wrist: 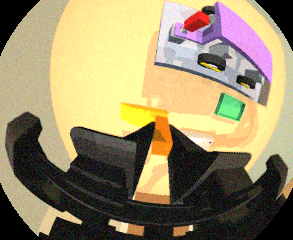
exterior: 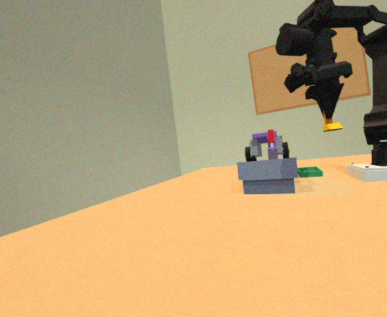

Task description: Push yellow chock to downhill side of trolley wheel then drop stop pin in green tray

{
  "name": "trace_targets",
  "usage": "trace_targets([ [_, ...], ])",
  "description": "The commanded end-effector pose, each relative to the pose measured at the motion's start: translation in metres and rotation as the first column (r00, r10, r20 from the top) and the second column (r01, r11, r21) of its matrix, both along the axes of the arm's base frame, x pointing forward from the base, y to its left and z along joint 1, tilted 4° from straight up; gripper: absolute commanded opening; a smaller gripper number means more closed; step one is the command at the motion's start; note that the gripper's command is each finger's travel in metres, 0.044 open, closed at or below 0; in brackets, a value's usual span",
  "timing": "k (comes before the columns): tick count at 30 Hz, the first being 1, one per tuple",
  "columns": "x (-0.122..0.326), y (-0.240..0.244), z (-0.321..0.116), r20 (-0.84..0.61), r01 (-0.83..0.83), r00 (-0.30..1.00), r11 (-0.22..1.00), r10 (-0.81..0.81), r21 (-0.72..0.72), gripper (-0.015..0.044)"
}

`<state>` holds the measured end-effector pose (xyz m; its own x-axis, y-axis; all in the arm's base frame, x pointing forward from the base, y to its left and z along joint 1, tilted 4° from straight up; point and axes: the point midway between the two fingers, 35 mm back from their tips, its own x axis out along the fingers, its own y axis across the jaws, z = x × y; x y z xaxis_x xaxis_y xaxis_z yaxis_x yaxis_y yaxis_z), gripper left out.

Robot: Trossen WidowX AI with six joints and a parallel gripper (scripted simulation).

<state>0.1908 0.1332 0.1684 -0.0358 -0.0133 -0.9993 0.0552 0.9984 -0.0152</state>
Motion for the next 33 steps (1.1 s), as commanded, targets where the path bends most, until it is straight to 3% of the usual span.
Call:
trace_targets([
  [1, 0.003, -0.014, -0.001, 0.001, -0.005, 1.000, 1.000, 0.005, 0.002, 0.0000],
  [33, 0.025, -0.126, -0.007, 0.003, -0.005, 1.000, 1.000, 0.005, -0.008, 0.0000],
])
